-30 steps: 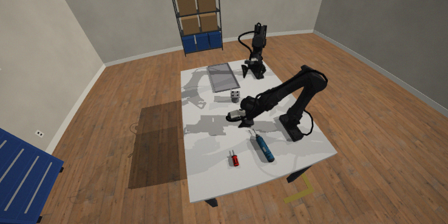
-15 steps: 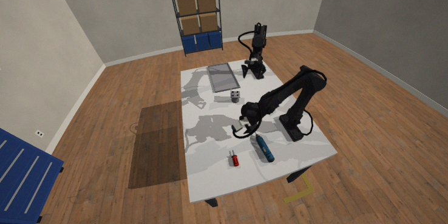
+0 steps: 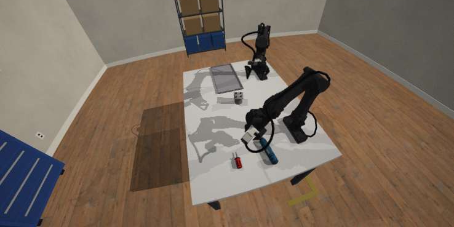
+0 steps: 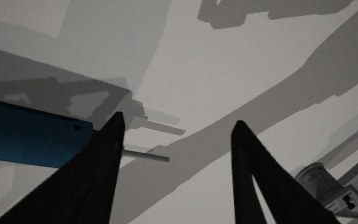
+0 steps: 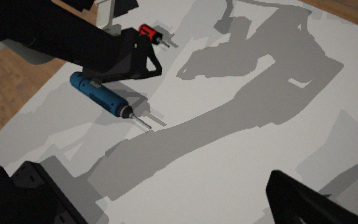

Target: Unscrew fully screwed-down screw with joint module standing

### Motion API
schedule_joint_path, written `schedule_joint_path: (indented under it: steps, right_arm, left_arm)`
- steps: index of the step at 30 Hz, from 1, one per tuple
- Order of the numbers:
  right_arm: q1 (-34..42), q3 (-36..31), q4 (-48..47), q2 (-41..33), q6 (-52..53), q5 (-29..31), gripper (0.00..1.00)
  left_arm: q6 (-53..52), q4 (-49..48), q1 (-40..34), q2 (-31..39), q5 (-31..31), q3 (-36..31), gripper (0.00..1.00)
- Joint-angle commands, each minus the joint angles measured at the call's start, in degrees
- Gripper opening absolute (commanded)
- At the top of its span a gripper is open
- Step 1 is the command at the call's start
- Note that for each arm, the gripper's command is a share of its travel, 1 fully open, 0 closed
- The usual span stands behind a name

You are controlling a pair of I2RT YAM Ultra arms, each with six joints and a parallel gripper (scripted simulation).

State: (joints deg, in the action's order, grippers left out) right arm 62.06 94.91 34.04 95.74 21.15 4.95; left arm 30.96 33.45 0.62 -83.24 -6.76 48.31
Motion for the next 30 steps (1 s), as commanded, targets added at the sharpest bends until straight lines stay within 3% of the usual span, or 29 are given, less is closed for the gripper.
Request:
schedule_joint_path:
  steps: [1, 30]
  right_arm:
    - [-0.01, 0.28, -0.23, -0.29, 0.0, 0.01, 1.0]
    - [-0.01, 0.28, -0.23, -0.29, 0.0, 0.01, 1.0]
  left_arm:
    - [4.0, 2.67, 1.09, 0.1, 1.21, 2.26, 0.65]
    - [27.75, 16.24, 11.32, -2.46, 4.78, 5.98, 0.65]
